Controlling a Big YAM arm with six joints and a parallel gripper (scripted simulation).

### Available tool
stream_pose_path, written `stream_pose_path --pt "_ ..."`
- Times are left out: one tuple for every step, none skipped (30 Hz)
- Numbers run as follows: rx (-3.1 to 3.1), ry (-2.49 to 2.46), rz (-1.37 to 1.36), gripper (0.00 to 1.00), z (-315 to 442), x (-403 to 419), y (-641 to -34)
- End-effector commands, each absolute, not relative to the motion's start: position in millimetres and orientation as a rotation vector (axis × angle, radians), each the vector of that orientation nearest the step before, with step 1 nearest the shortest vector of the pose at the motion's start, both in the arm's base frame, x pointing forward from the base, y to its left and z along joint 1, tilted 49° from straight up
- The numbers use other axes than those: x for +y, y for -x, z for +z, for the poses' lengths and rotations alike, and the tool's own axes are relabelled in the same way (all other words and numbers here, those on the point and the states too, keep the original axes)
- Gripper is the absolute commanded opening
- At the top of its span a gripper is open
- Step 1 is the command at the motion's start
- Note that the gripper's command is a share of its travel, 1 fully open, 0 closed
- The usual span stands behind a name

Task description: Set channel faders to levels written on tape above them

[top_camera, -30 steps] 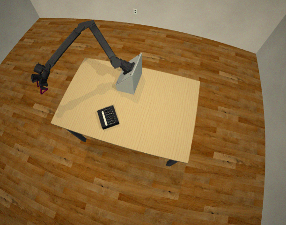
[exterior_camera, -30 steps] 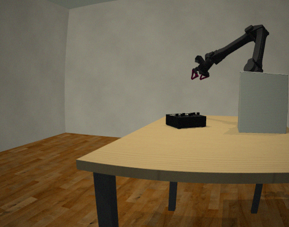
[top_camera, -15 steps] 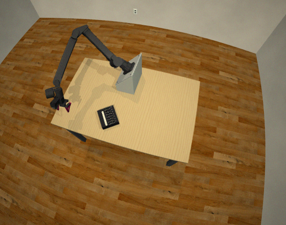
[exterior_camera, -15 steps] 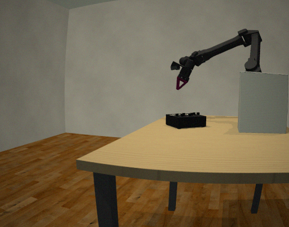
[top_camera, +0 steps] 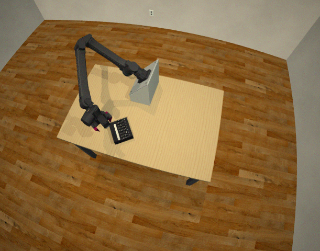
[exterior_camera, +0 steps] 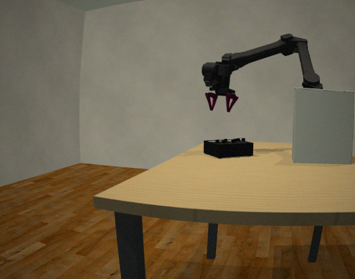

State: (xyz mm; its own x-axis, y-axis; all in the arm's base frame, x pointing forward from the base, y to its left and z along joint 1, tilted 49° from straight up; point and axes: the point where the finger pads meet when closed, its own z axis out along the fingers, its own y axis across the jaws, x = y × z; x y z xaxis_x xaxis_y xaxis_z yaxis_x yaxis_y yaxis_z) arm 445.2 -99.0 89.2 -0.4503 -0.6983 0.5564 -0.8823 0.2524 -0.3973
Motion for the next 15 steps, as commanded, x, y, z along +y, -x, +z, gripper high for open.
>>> stream_pose_path --pt "-1.972 -1.655 0.882 1.00 57.9 -61.1 -419.9" --pt "-1.887 -1.691 0.860 1.00 52.1 -54.9 -411.6" --pt "-1.887 -1.691 0.860 1.00 52.1 -54.9 -411.6" --pt "-1.887 -1.691 0.860 1.00 52.1 -54.9 -411.6" --pt "-1.797 -1.741 0.856 1.00 58.0 -46.7 -421.9" --pt "-1.740 -1.759 0.839 1.00 53.2 -43.2 -414.6" --pt "-1.673 -1.772 0.801 1.00 42.1 -43.8 -395.3" --pt "-1.645 -1.780 0.795 1.00 40.5 -41.9 -392.4" --pt "-1.626 -1.786 0.791 1.00 39.6 -40.8 -390.6" --pt "-1.616 -1.789 0.788 1.00 39.1 -40.2 -389.6" --pt "-1.637 -1.761 0.774 1.00 39.1 -51.8 -387.8" --pt "-1.669 -1.756 0.802 1.00 48.7 -51.6 -400.2" --pt "-1.683 -1.756 0.817 1.00 50.6 -50.9 -404.1" --pt "-1.689 -1.758 0.825 1.00 50.9 -49.9 -405.5" --pt "-1.676 -1.766 0.817 1.00 48.1 -47.8 -401.2"
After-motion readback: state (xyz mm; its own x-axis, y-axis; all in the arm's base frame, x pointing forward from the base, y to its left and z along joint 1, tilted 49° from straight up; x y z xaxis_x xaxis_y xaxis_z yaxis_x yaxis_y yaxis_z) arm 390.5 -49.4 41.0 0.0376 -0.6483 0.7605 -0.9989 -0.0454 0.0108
